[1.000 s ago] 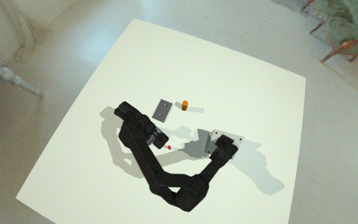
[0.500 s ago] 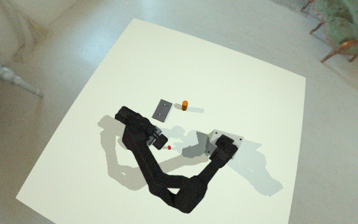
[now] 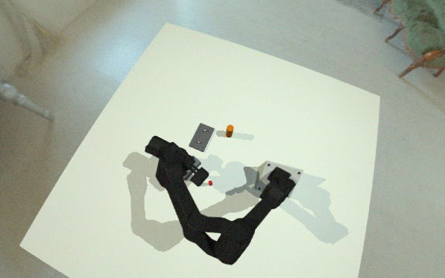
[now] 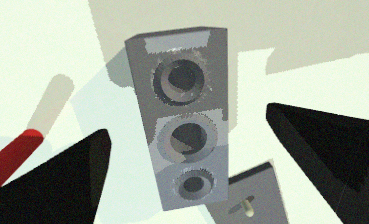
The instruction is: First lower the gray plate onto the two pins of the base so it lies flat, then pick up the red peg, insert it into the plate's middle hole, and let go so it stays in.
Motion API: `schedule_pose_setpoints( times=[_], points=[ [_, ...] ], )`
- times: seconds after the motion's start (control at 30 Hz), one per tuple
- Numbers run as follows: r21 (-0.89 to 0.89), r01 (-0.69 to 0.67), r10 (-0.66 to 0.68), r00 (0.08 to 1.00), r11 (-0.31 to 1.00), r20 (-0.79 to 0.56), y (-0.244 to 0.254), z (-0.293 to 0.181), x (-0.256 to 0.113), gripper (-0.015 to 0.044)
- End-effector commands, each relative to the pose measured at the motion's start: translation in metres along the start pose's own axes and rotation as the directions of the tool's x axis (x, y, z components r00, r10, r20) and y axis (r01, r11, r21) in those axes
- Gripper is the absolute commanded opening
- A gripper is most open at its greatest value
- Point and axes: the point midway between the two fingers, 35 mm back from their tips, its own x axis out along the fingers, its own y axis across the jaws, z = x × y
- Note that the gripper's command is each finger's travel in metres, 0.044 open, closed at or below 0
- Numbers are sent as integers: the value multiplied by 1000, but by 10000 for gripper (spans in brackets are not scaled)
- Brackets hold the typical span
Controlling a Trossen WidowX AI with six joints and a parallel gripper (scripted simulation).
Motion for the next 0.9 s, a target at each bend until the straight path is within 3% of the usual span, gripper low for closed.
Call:
schedule_pose_setpoints(
  times=[0.0, 0.47, 0.83, 0.87],
  points=[
    [5, -4, 4, 1000, 1000, 4, 1, 0, 7, 440],
    [5, -5, 5, 1000, 1000, 6, 3, 0, 27, 440],
    [5, -5, 5, 1000, 1000, 6, 3, 0, 27, 151],
    [5, -5, 5, 1000, 1000, 6, 3, 0, 27, 145]
  ],
)
